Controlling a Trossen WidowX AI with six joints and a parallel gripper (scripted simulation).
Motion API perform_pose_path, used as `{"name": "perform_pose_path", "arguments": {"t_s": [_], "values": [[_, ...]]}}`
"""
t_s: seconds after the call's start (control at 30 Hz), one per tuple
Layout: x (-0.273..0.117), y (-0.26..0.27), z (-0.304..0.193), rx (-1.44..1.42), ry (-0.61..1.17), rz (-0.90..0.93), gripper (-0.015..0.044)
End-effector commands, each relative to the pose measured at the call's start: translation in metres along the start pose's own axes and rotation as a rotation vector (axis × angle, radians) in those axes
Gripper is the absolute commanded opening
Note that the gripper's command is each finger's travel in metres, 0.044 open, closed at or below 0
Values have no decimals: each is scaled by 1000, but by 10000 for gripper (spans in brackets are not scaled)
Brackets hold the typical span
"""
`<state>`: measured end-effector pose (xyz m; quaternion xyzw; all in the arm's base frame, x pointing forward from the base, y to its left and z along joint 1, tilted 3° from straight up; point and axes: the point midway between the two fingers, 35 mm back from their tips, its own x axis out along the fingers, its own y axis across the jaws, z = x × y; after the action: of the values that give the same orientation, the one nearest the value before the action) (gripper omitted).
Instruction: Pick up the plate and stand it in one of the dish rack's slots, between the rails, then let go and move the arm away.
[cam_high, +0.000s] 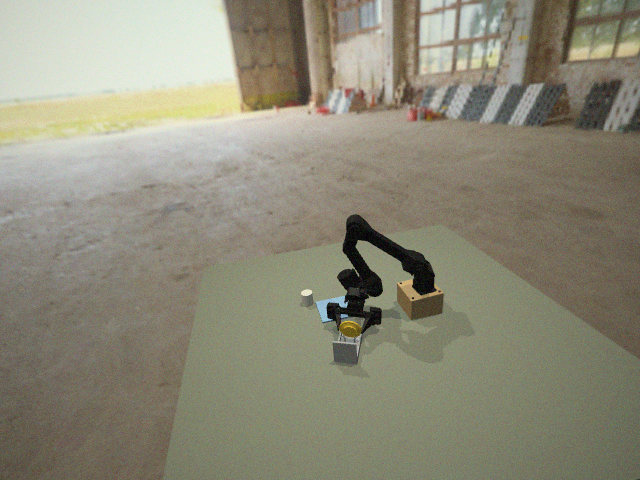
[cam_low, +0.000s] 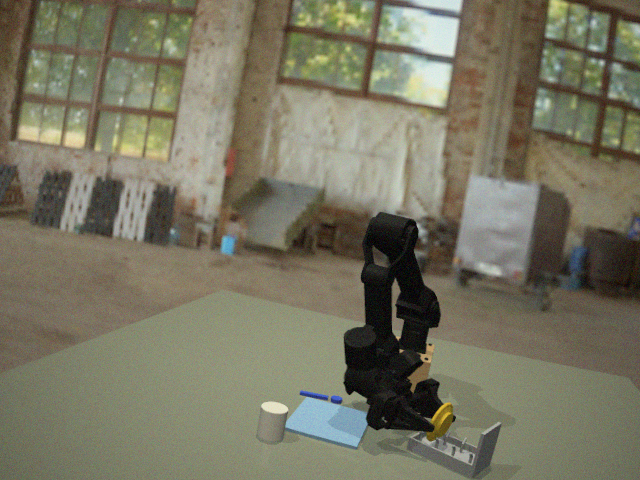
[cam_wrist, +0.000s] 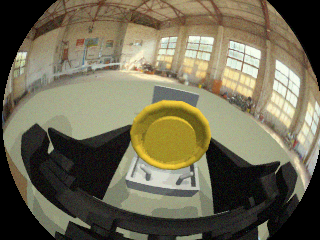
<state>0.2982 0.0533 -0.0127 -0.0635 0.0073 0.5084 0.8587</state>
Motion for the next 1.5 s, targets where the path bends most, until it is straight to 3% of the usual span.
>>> {"name": "perform_pose_path", "arguments": {"t_s": [0.0, 0.23, 0.73, 1.03, 1.47], "values": [[0, 0, 0, 3, 0, 0, 0], [0, 0, 0, 3, 0, 0, 0], [0, 0, 0, 0, 0, 0, 394], [0, -2, 5, 2, -1, 0, 400], [-9, -20, 106, 33, -15, 6, 400]]}}
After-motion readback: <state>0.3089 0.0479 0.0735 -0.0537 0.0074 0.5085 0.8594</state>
